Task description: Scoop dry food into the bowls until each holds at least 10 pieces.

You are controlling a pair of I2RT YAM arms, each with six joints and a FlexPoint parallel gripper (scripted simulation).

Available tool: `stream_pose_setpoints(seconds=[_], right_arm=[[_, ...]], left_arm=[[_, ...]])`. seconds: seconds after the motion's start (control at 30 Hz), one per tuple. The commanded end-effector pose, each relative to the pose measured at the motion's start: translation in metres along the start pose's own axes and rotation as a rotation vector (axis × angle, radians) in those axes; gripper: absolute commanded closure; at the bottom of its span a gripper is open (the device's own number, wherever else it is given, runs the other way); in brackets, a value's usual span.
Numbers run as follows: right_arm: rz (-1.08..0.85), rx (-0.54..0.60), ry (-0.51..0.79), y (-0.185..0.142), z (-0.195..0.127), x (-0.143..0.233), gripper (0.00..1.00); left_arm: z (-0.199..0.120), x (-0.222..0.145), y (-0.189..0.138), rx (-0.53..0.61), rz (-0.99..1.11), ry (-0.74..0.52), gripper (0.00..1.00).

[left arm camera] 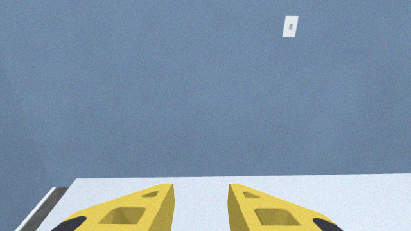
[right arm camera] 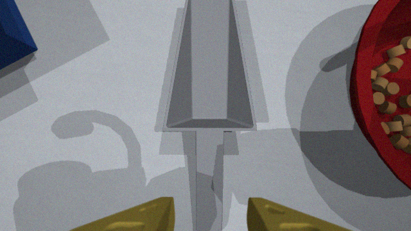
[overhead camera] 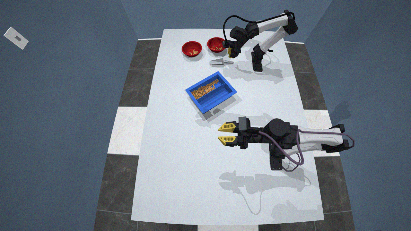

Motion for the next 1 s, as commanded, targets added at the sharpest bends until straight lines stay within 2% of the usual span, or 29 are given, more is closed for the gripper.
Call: stream_pose_setpoints(seconds=[0.0, 0.17, 0.23, 0.3, 0.73, 0.8, 0.97], right_arm=[[0.017, -0.103, -0.023, 0.023, -0.009, -0.006, 0.65], [0.033, -0.230, -0.032, 0.048, -0.019, -0.011, 0.65], [0.033, -0.230, -0.032, 0.048, -0.019, -0.011, 0.65], [0.023, -0.262, -0.039, 0.056, -0.022, -0.013, 0.65], [0.054, -0.552, -0.102, 0.114, -0.060, -0.032, 0.65], [0.054, -0.552, -0.102, 0.114, -0.060, -0.032, 0.65], [0.058, -0.662, -0.128, 0.132, -0.079, -0.039, 0.65]], left_arm=[[0.001, -0.001, -0.009, 0.021, -0.010, -0.005, 0.72], [0.002, -0.001, -0.010, 0.015, -0.010, -0.005, 0.72], [0.002, -0.001, -0.010, 0.015, -0.010, -0.005, 0.72], [-0.001, -0.003, 0.004, -0.007, -0.011, -0.008, 0.72], [0.001, -0.001, 0.006, -0.023, -0.011, -0.006, 0.72], [0.001, -0.001, 0.006, -0.023, -0.011, -0.006, 0.72], [0.002, 0.000, 0.002, -0.007, -0.012, 0.000, 0.72]])
Point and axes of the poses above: on each arm, the point where the finger pads meet when closed, its own z axis out along the fingers, its own x axis across the jaws, y = z × x, the point moved 9 cm from there along -z, back along the fingers, and after that the axes turned 6 degrees about -z, right-handed, at the moved point
